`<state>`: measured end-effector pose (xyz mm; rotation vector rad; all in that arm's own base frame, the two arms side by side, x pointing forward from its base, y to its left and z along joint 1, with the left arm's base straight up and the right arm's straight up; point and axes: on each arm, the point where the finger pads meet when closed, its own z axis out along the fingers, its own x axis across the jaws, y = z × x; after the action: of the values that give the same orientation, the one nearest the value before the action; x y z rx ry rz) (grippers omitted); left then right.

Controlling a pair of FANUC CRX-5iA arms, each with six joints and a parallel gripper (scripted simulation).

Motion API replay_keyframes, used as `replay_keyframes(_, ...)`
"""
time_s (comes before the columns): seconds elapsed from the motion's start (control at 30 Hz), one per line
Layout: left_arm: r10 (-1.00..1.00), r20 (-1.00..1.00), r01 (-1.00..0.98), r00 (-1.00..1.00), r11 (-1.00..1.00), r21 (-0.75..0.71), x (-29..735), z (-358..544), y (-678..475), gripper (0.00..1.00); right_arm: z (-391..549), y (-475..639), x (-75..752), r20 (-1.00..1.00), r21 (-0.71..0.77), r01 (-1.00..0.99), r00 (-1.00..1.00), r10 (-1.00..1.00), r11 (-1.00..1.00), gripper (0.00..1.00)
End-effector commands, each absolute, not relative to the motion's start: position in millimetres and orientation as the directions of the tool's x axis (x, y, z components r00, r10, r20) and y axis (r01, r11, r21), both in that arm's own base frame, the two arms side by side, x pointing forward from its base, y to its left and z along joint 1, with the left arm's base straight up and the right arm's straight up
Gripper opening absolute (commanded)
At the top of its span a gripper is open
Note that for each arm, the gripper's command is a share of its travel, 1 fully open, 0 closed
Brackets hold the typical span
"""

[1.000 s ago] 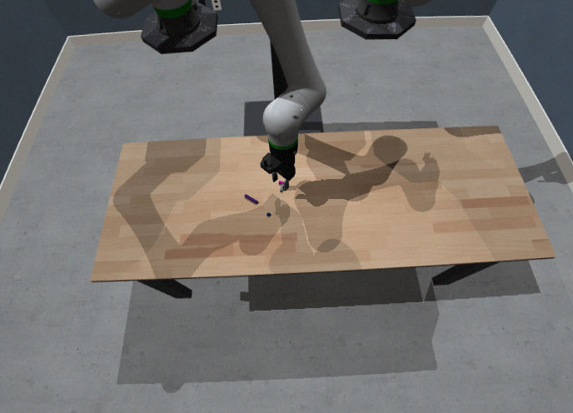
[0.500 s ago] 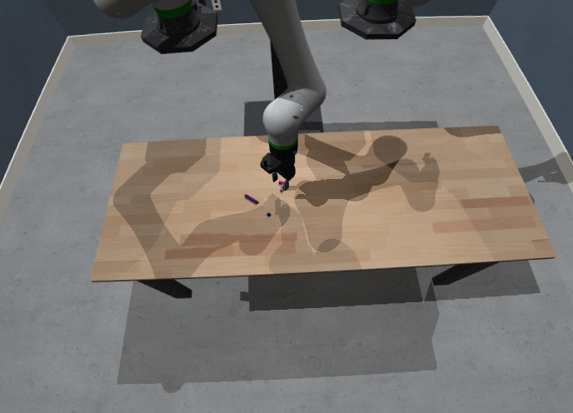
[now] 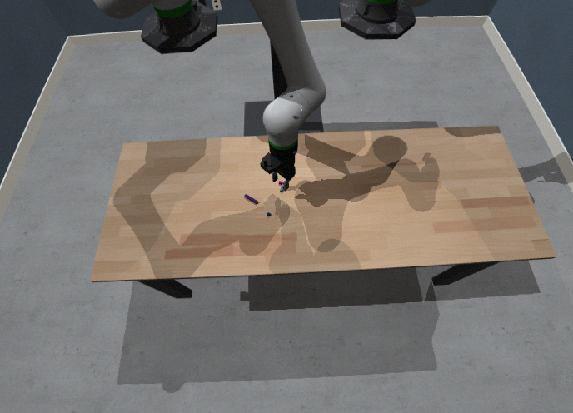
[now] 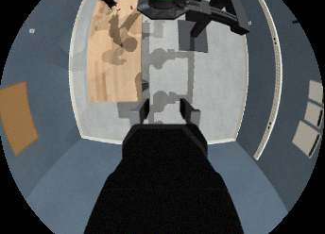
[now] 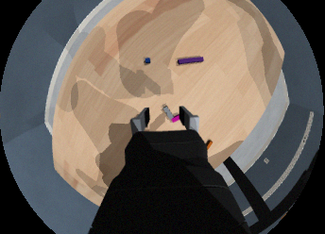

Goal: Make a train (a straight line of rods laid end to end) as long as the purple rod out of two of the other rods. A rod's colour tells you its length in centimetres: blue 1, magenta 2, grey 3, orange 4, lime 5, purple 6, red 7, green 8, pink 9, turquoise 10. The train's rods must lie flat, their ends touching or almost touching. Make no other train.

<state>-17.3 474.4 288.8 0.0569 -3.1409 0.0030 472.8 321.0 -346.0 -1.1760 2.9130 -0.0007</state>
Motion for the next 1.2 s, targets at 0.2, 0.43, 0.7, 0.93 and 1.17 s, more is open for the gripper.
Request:
replay_keyframes(0.2, -0.036, 0.0, -0.036, -0.999, 0.999, 0.0, -17, 290, 475, 1.0, -345, 330, 414, -0.001, 0.001, -0.566, -0.824, -0.566, 0.824, 1.0)
replay_keyframes(0.43, -0.036, 0.0, -0.036, -0.999, 0.999, 0.0, -17, 290, 475, 1.0, -342, 330, 350, 0.0, 0.002, -0.41, -0.912, -0.41, 0.912, 1.0)
replay_keyframes(0.7, -0.036, 0.0, -0.036, -0.999, 0.999, 0.0, -17, 290, 475, 1.0, -338, 325, 306, 0.001, 0.002, -0.289, -0.957, -0.289, 0.957, 1.0)
replay_keyframes(0.93, -0.036, 0.0, -0.036, -0.999, 0.999, 0.0, -17, 290, 475, 1.0, -338, 325, 306, 0.001, 0.002, -0.289, -0.957, -0.289, 0.957, 0.54)
replay_keyframes(1.17, -0.036, 0.0, -0.036, -0.999, 0.999, 0.0, -17, 290, 475, 1.0, -338, 325, 306, 0.001, 0.002, -0.289, -0.957, -0.289, 0.957, 0.54)
